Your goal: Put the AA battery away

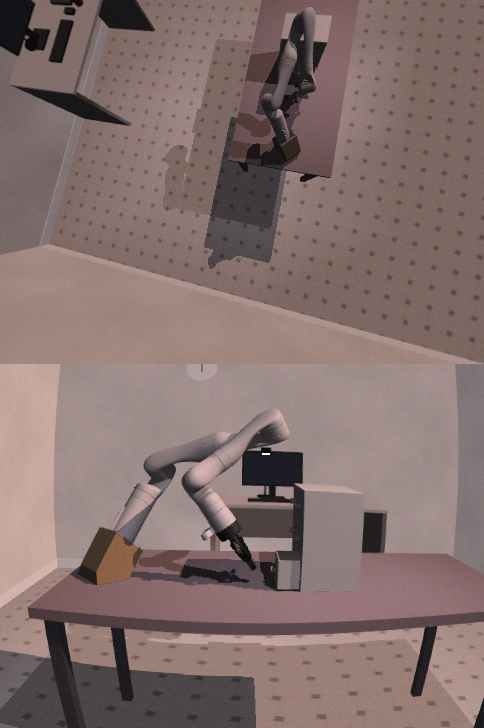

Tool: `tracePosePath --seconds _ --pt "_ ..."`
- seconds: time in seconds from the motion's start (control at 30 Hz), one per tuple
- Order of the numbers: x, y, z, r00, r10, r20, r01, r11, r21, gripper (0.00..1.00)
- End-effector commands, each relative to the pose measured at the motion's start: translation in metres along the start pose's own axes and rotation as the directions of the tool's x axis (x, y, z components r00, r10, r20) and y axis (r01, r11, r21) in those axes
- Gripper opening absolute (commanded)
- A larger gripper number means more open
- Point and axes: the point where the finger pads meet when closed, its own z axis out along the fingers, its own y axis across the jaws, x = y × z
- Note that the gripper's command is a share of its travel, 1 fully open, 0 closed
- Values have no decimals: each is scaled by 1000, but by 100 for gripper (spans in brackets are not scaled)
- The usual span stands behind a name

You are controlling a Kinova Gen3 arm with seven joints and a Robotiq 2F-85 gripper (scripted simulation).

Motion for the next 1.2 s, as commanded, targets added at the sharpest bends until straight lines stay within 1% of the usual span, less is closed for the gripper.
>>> tracePosePath --seconds 0.0,1.17 --pt "0 0 0 1000 0 1 0 1000 1 0" --pt "-4 0 2 1000 0 1 0 1000 1 0"
